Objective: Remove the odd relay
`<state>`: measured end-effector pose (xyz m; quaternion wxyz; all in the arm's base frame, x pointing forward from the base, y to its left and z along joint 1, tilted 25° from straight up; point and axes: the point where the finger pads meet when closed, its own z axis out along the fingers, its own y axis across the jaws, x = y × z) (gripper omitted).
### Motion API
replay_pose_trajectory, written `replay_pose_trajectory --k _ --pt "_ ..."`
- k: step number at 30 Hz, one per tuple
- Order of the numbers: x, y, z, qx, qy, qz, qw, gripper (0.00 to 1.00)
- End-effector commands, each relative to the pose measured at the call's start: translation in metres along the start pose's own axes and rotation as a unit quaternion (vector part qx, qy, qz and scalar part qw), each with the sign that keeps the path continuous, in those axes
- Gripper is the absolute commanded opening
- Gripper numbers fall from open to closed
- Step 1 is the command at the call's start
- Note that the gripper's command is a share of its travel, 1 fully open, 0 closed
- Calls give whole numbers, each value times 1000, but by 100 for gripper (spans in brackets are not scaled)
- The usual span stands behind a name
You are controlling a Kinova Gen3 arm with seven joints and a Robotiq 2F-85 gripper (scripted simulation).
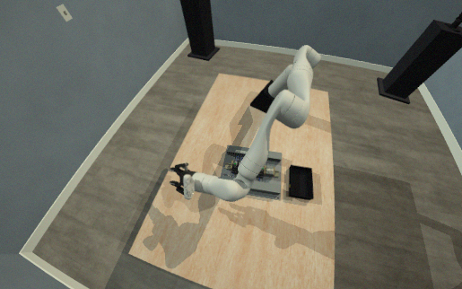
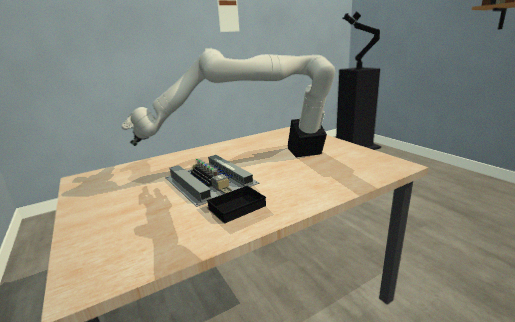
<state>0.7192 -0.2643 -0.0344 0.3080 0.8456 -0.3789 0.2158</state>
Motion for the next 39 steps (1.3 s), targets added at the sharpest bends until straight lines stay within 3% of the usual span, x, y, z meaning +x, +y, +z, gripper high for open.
replay_pose_trajectory --k 1,39 --pt "2 1 -1 0 1 1 1000 61" --pt "1 2 -5 2 -4 15 1000 61"
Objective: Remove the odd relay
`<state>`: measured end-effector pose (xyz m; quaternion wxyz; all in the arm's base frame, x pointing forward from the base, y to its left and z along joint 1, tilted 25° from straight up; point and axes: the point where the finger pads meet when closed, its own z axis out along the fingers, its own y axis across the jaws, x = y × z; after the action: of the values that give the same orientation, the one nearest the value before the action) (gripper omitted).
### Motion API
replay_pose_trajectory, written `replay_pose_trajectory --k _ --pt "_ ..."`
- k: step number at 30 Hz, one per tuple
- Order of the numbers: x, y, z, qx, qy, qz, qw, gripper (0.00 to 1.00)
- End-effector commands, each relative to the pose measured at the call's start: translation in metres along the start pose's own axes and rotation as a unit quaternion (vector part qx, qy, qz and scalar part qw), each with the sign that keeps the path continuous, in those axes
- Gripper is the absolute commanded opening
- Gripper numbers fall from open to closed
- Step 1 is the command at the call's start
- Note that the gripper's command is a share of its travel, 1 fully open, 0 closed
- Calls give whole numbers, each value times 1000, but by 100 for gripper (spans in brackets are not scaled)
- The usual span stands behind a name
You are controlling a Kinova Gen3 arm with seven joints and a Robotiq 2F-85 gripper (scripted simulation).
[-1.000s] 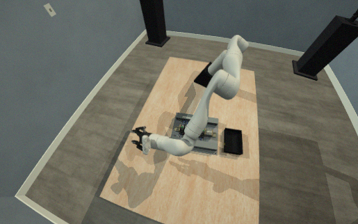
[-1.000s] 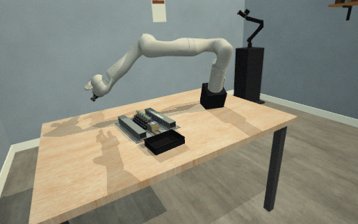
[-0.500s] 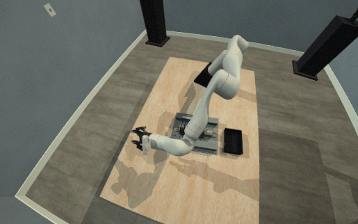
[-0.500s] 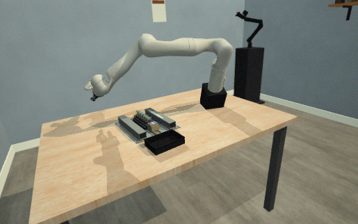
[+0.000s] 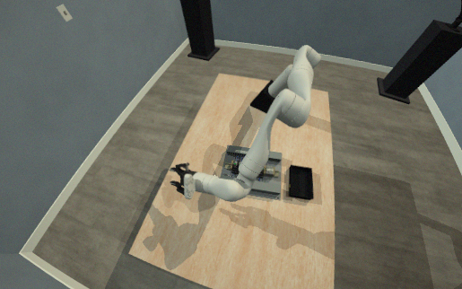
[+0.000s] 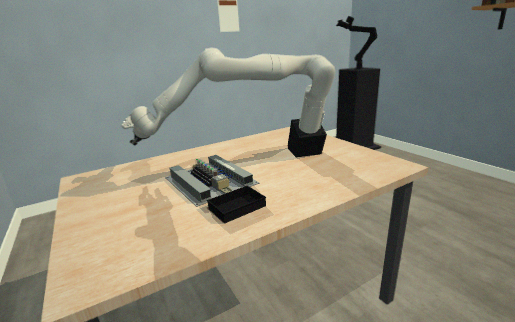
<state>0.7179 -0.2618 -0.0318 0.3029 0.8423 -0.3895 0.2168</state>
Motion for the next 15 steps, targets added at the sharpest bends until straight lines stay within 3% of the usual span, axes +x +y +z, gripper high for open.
replay_pose_trajectory --k 1,15 --pt "2 1 -2 1 0 5 1000 61" --pt "1 2 -9 3 -7 26 1000 61"
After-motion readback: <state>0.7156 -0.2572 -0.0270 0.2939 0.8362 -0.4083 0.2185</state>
